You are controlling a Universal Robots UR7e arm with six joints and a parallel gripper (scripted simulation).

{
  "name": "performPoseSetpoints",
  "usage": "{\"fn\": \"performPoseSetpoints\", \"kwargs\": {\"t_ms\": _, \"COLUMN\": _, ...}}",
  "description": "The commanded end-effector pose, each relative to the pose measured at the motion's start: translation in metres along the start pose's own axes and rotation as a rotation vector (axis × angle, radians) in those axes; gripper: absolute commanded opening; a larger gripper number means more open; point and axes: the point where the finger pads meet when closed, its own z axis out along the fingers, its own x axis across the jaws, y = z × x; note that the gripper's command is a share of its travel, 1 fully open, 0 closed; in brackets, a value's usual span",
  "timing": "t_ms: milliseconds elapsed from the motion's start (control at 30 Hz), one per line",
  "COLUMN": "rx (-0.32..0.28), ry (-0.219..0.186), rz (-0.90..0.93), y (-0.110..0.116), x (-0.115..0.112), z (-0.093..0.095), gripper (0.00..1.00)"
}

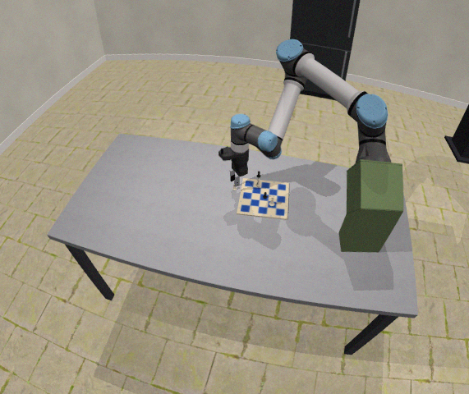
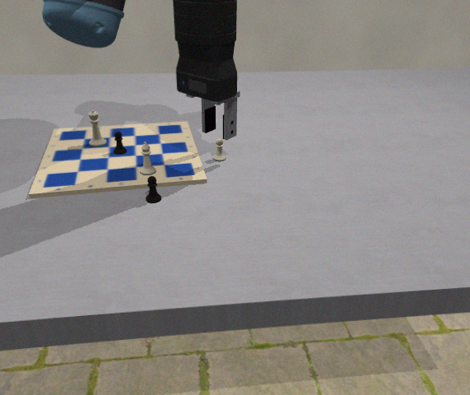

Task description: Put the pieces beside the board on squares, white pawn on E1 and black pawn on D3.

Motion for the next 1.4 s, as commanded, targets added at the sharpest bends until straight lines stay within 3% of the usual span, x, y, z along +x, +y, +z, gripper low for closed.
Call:
{"fn": "performPoseSetpoints", "kwargs": {"t_ms": 0, "rx": 0.001, "ry": 0.001, "rz": 0.000, "y": 0.000, "x": 0.000, "z": 0.000, "gripper": 0.68}}
{"fn": "performPoseSetpoints", "kwargs": {"t_ms": 733, "rx": 0.001, "ry": 0.001, "rz": 0.000, "y": 0.000, "x": 0.000, "z": 0.031, "gripper": 0.68}}
{"fn": "performPoseSetpoints", "kwargs": {"t_ms": 1367, "rx": 0.001, "ry": 0.001, "rz": 0.000, "y": 0.000, "x": 0.000, "z": 0.033, "gripper": 0.68}}
